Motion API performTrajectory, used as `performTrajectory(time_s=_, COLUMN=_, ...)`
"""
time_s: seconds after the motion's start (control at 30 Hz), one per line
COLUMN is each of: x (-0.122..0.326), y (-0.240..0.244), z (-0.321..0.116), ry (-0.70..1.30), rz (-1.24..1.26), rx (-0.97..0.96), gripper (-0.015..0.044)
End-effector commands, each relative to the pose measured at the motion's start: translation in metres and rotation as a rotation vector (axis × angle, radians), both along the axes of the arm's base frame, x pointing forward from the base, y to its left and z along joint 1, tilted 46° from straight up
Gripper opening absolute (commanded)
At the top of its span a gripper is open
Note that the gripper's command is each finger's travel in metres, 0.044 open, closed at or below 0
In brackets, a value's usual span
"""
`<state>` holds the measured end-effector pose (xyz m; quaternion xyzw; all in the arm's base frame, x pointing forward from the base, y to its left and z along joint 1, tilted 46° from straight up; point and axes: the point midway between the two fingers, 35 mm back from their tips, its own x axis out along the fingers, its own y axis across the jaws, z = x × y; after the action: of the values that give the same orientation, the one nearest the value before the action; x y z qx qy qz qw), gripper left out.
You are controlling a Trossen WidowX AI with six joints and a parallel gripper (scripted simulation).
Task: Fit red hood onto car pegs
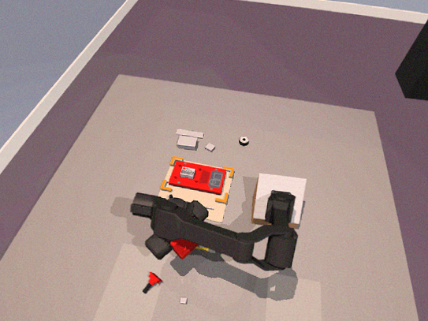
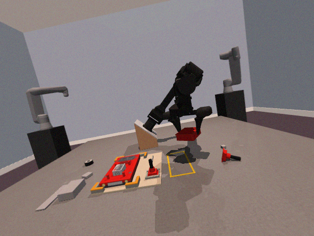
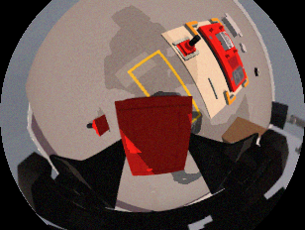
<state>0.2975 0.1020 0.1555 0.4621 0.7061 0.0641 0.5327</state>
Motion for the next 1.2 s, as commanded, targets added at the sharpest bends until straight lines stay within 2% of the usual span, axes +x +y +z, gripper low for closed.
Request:
performTrajectory(time_s=0.0, x=0.007, y=-0.009, z=-0.007, ry=-0.022, rz=0.012, rx=-0.006, gripper=0.0)
performTrajectory(time_s=0.6, x=0.045, y=-0.077, z=-0.068, ry=-0.163, rz=0.142, rx=-0.036, gripper=0.0)
performTrajectory(time_s=1.17, x=0.055, y=-0.146, z=-0.135, ry=-0.289, rz=0.272, rx=-0.037, gripper=0.0)
